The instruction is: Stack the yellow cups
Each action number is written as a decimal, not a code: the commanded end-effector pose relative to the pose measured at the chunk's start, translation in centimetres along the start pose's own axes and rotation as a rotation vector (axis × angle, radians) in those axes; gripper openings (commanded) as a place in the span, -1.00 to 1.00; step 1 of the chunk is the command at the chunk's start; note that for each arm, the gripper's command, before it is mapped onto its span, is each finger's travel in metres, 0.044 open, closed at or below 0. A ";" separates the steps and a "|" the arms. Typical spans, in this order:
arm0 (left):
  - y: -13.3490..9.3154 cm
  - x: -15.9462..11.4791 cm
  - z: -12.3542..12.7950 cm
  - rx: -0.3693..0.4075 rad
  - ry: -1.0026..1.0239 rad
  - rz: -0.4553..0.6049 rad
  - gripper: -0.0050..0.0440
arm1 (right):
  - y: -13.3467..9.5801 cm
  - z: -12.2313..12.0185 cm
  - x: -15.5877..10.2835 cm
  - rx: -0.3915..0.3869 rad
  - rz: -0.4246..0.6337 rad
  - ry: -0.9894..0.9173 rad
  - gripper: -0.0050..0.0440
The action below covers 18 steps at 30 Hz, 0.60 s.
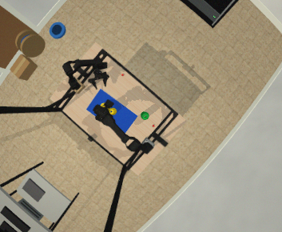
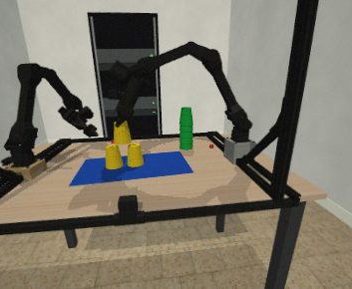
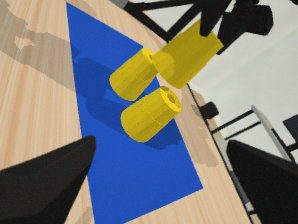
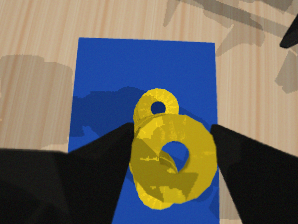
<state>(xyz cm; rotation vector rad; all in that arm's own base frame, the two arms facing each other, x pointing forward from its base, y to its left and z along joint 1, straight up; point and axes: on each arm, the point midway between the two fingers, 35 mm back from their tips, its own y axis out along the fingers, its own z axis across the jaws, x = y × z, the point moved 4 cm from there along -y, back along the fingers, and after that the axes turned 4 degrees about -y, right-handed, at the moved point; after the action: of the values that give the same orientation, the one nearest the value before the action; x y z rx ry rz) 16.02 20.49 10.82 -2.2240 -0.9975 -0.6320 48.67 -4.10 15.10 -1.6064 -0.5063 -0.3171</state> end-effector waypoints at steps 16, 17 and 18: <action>0.0 0.0 0.0 -0.001 0.002 -0.001 1.00 | 1.9 0.1 -0.6 -0.002 0.002 0.006 -0.80; 0.0 0.0 0.0 -0.001 0.002 -0.001 1.00 | 1.9 0.1 -0.6 -0.002 0.002 0.006 -0.80; 0.0 0.0 0.0 -0.001 0.002 -0.001 1.00 | 1.9 0.1 -0.6 -0.002 0.002 0.006 -0.80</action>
<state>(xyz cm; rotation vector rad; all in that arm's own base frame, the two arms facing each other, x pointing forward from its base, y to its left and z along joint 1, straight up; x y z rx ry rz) 16.01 20.50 10.82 -2.2237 -0.9983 -0.6318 49.20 -4.15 13.86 -1.6063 -0.5125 -0.3246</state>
